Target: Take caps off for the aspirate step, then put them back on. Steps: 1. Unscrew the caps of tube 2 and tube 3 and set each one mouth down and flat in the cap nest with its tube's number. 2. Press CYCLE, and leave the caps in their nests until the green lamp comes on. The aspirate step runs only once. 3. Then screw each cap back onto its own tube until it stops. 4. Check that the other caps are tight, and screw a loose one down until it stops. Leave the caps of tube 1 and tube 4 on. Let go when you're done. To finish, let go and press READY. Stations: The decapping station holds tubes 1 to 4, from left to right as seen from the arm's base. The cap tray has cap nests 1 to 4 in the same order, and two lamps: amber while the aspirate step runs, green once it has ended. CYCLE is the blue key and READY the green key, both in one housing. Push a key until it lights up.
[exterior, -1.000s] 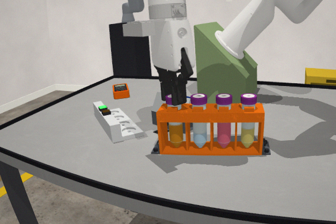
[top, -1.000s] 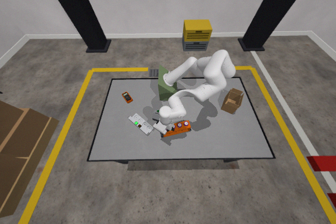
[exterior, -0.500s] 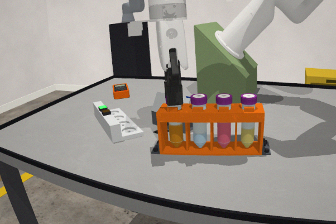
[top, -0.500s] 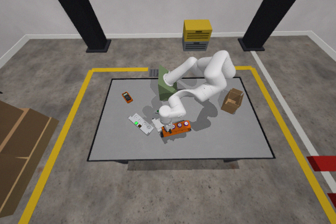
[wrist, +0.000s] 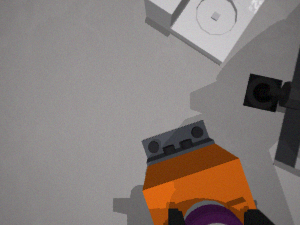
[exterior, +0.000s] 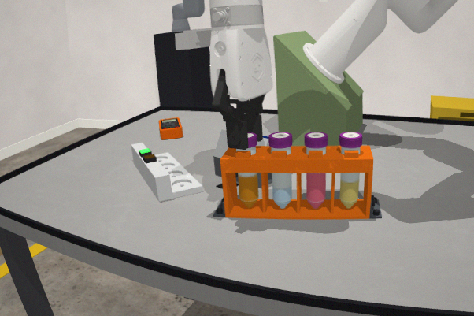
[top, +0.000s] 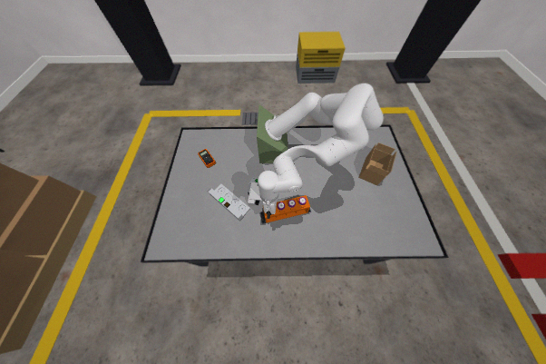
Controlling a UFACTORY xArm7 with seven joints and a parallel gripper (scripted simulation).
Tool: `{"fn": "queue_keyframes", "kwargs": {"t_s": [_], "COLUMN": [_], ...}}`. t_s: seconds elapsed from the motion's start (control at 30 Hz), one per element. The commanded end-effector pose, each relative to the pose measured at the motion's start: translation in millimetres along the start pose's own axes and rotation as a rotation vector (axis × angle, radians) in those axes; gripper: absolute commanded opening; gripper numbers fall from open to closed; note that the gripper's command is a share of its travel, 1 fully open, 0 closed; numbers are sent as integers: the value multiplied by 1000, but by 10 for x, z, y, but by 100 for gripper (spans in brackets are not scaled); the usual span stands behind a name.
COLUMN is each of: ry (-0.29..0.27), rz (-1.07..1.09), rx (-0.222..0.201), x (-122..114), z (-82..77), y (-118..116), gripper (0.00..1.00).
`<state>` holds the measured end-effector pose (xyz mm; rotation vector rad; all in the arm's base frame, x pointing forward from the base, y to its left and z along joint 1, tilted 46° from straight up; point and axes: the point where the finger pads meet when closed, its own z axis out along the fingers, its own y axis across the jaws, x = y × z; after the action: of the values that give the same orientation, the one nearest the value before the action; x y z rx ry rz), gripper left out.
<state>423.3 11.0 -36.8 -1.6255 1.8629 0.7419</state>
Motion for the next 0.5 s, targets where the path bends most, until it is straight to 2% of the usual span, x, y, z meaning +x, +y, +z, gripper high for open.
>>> {"fn": "queue_keyframes", "kwargs": {"t_s": [0.0,0.1,0.33,0.37,0.47], "ry": [15,15,16,16,16], "rz": [256,400,409,409,409], "rx": [-14,-13,-13,-13,-13], "x": [11,10,10,10,11], "z": [-21,-20,-20,-20,-20], "y": [-17,-17,-17,-17,-16], "gripper": [0,0,0,46,46]}}
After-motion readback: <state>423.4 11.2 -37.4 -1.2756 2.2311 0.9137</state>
